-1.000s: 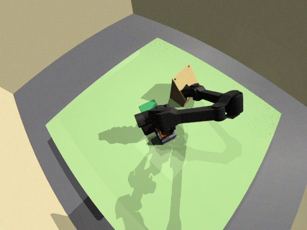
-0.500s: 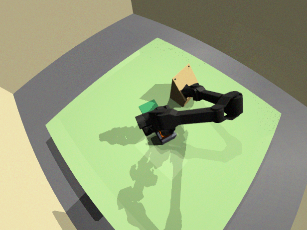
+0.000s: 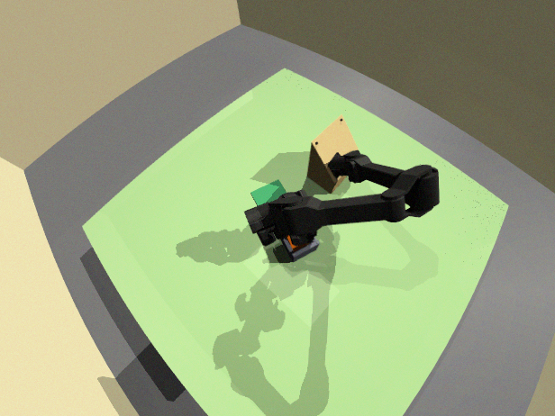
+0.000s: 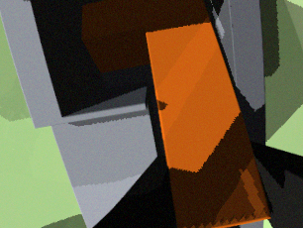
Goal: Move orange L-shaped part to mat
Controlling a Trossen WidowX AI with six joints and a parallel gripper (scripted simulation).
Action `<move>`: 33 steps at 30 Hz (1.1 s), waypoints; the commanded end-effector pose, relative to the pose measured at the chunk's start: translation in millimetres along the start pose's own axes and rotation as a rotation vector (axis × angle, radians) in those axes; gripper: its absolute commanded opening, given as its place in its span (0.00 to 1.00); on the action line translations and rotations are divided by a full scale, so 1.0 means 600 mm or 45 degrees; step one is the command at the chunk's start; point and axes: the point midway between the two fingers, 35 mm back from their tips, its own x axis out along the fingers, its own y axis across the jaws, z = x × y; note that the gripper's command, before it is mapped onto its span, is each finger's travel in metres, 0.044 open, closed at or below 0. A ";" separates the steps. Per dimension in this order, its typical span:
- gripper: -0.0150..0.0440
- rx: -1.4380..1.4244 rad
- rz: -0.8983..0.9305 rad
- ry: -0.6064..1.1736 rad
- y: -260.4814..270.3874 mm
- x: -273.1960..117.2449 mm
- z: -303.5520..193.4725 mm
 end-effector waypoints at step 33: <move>0.25 0.003 0.003 -0.003 0.001 -0.080 0.000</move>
